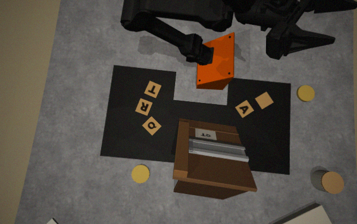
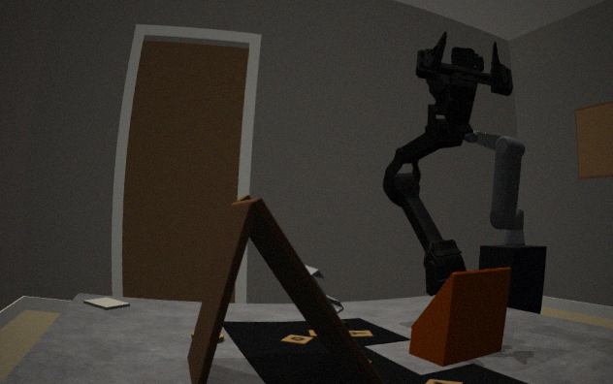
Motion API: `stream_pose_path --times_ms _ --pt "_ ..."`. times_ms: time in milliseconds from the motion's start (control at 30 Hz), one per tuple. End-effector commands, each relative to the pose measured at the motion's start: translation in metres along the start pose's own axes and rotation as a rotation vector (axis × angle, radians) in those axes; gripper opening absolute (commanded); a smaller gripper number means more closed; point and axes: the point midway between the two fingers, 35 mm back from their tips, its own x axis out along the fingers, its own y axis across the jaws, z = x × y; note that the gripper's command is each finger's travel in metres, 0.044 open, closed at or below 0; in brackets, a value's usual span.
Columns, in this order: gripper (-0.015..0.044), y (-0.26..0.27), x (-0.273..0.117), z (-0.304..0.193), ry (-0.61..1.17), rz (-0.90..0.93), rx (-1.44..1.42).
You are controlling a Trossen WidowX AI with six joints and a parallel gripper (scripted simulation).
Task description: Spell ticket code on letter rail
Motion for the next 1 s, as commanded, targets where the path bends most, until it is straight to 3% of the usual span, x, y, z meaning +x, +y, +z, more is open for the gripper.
stream_pose_path --times_ms 0,233,533,767,967 --pt "0.0440 -0.021 -0.014 -0.057 0.173 -0.109 0.068" --pt "0.0440 -0.054 -0.062 -0.164 0.485 -0.354 0.148" --pt "0.0440 -0.084 -0.164 -0.269 0.815 -0.712 0.167" --pt "0.0440 -0.093 -0.256 -0.318 1.004 -0.989 0.103" --pt "0.0440 -0.094 -0.265 -0.321 1.018 -1.013 0.094"
